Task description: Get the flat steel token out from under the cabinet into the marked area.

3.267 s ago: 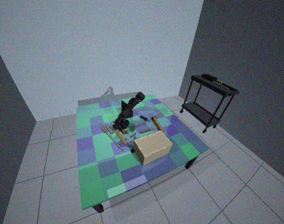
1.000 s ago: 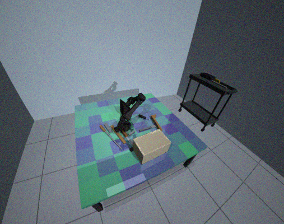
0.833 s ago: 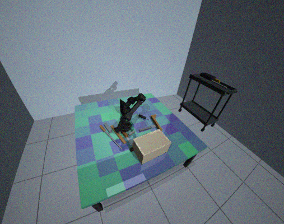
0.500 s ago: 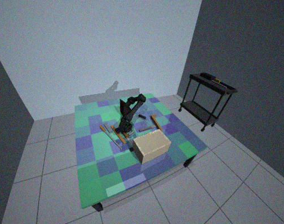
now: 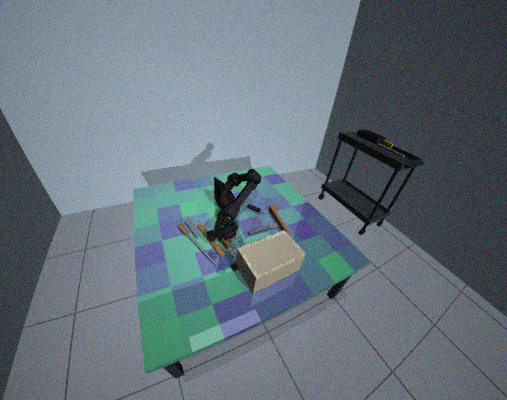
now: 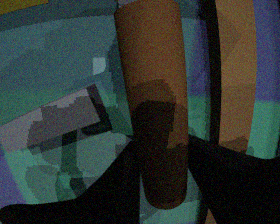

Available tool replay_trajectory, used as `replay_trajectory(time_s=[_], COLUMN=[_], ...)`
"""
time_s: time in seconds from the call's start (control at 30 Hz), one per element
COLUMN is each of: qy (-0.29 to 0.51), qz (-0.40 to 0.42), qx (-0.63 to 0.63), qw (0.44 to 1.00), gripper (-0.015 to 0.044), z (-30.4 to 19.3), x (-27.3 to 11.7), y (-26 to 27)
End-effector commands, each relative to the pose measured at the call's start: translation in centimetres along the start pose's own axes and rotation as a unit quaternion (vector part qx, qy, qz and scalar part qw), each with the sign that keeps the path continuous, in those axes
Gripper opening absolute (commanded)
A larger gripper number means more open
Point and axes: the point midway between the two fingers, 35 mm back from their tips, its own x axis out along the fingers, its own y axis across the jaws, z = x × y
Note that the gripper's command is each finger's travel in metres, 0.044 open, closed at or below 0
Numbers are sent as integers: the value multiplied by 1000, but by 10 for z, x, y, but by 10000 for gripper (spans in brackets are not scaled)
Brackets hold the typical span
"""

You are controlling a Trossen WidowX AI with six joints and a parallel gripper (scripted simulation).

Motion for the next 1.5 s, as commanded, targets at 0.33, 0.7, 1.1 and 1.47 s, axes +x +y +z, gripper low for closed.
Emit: replay_trajectory(time_s=[0.33, 0.7, 1.1, 1.47], qy=[-2, -3, -3, -3], qz=[0, 0, 0, 1], qx=[-1, -1, -1, -1], qw=[1000, 1000, 1000, 1000], gripper=[0, 0, 0, 0], z=[19, 31, 44, 56], x=[0, 0, -1, -1], y=[0, 0, 1, 1])
